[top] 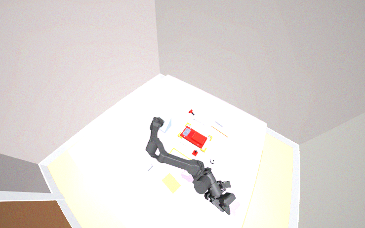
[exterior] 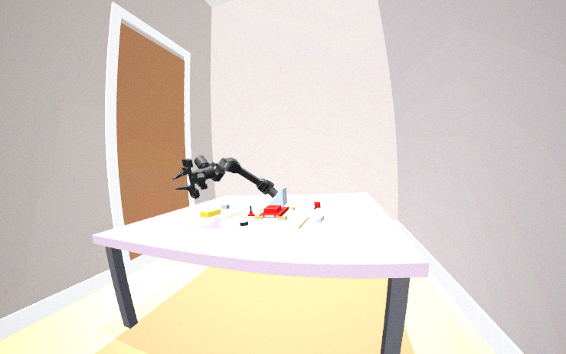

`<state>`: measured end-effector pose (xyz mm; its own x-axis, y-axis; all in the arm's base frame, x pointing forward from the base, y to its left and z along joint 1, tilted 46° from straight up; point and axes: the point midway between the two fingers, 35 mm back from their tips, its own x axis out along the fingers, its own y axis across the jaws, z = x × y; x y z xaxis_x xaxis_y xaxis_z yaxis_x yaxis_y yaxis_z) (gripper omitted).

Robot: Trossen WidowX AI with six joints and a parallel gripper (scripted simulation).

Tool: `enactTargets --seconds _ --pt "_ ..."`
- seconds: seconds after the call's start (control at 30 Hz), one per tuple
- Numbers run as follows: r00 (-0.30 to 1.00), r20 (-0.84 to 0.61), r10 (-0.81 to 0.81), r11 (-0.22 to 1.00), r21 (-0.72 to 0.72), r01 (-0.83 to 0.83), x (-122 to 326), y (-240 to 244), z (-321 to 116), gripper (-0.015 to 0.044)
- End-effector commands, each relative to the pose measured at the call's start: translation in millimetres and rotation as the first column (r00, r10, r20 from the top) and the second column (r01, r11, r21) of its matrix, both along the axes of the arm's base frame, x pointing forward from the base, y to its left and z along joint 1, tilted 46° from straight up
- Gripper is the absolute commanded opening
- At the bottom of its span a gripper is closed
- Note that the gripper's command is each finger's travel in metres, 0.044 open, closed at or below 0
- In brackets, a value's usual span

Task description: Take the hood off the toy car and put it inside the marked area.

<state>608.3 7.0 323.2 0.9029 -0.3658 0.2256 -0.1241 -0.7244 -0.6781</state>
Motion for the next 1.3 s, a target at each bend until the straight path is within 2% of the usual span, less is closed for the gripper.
enactTargets --seconds 0.0,0.23,0.4,0.57,0.73,0.93,1.1,1.27 --pt "1.0 -0.004 0.004 1.0 0.01 -0.004 0.5 1.3 -2.0 0.0246" --pt "0.981 -0.143 0.127 0.922 0.382 -0.064 6.2 49.5 -78.8 0.043" --pt "0.956 -0.244 0.166 0.78 0.625 0.023 -6.7 84.7 -139.0 0.044" --pt "0.926 -0.346 0.151 0.6 0.776 0.193 -33.9 114.6 -195.0 0.044" --pt "0.885 -0.457 0.085 0.421 0.822 0.384 -73.4 138.2 -242.9 0.044" --pt "0.82 -0.57 -0.054 0.207 0.797 0.568 -128.2 153.7 -284.7 0.044" --pt "0.742 -0.633 -0.221 0.035 0.755 0.654 -179.4 157.1 -306.8 0.044" --pt "0.646 -0.639 -0.416 -0.1 0.739 0.666 -231.0 153.6 -315.5 0.044"
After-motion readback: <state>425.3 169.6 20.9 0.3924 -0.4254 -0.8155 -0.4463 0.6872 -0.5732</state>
